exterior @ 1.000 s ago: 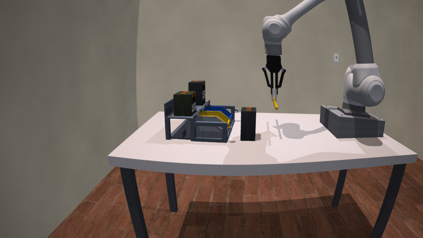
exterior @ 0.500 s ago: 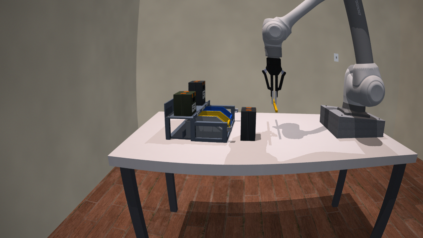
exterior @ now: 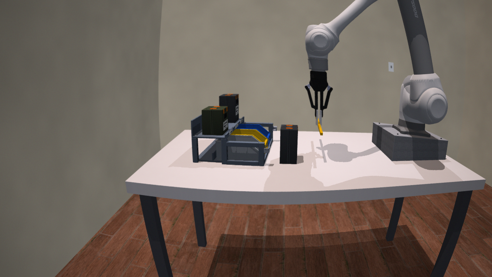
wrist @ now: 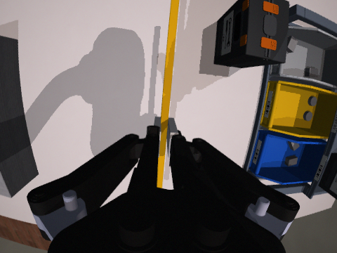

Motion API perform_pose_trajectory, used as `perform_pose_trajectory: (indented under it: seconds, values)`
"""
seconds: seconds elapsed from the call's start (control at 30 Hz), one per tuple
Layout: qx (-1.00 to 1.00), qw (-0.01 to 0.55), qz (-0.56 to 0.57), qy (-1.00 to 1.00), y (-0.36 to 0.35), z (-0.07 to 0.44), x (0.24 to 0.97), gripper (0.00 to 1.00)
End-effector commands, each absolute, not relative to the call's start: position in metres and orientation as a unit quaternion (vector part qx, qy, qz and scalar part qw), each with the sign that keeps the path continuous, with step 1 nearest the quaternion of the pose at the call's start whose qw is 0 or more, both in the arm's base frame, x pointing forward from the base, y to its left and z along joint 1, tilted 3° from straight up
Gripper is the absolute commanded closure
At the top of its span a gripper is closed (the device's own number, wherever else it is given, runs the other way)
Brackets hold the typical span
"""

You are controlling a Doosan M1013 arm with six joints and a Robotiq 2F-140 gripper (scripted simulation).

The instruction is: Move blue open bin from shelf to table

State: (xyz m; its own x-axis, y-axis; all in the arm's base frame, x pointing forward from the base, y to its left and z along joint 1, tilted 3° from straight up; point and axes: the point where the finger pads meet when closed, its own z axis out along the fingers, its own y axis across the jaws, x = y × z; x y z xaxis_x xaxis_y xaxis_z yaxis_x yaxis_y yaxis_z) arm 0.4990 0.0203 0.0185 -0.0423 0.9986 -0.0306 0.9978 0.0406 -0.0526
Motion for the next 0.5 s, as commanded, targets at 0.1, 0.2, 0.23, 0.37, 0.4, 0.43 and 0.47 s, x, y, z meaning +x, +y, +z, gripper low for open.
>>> perform_pose_trajectory:
  seconds: [0.1, 0.2, 0.23, 0.37, 0.4, 0.43, 0.47]
  values:
    - [-0.692, 0.007, 0.03, -0.721, 0.02, 0.003, 0.498, 1.0]
    - [-0.692, 0.007, 0.03, -0.721, 0.02, -0.001, 0.498, 1.0]
    - [-0.692, 0.007, 0.03, -0.721, 0.02, -0.001, 0.498, 1.0]
    - [-0.692, 0.007, 0.03, -0.721, 0.02, -0.001, 0.498, 1.0]
    - [-0.692, 0.007, 0.03, -0.721, 0.02, -0.001, 0.498, 1.0]
    - [-0.692, 0.007, 0.03, -0.721, 0.02, -0.001, 0.498, 1.0]
    - [-0.692, 0.007, 0.03, -0.721, 0.02, -0.001, 0.498, 1.0]
